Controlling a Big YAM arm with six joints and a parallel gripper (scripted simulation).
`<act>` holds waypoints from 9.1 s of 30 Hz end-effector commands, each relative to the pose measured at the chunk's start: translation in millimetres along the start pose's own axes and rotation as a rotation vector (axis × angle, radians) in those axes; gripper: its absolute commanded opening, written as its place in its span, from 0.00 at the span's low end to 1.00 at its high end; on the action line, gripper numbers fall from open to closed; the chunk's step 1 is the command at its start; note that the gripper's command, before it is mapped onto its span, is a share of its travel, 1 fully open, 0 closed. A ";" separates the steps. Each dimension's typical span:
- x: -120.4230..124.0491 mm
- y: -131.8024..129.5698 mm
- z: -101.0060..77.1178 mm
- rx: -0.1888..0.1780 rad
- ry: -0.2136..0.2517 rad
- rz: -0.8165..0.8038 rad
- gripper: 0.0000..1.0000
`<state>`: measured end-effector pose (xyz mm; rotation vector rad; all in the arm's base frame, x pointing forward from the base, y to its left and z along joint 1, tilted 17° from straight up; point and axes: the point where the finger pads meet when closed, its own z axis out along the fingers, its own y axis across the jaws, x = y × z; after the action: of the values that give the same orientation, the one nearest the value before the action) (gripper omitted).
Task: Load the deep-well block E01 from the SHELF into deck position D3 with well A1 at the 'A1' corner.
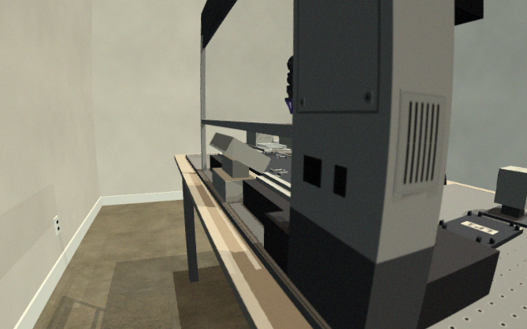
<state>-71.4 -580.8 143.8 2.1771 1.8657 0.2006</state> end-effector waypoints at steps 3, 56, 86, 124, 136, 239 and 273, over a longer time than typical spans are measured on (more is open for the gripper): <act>-12.9 2.3 -22.7 0.003 -0.054 0.003 1.00; -13.5 112.5 -23.3 -0.006 -0.054 0.004 1.00; -17.3 167.1 -18.7 -0.008 -0.044 0.003 1.00; -13.5 222.1 -24.9 -0.015 -0.054 0.004 1.00; -4.7 199.1 -29.6 -0.016 -0.064 0.006 1.00; 122.5 -107.4 -17.5 0.013 -0.047 0.004 1.00; 117.3 20.8 -28.1 0.003 -0.071 -0.007 1.00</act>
<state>-47.4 -448.5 134.7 2.1634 1.8814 0.1974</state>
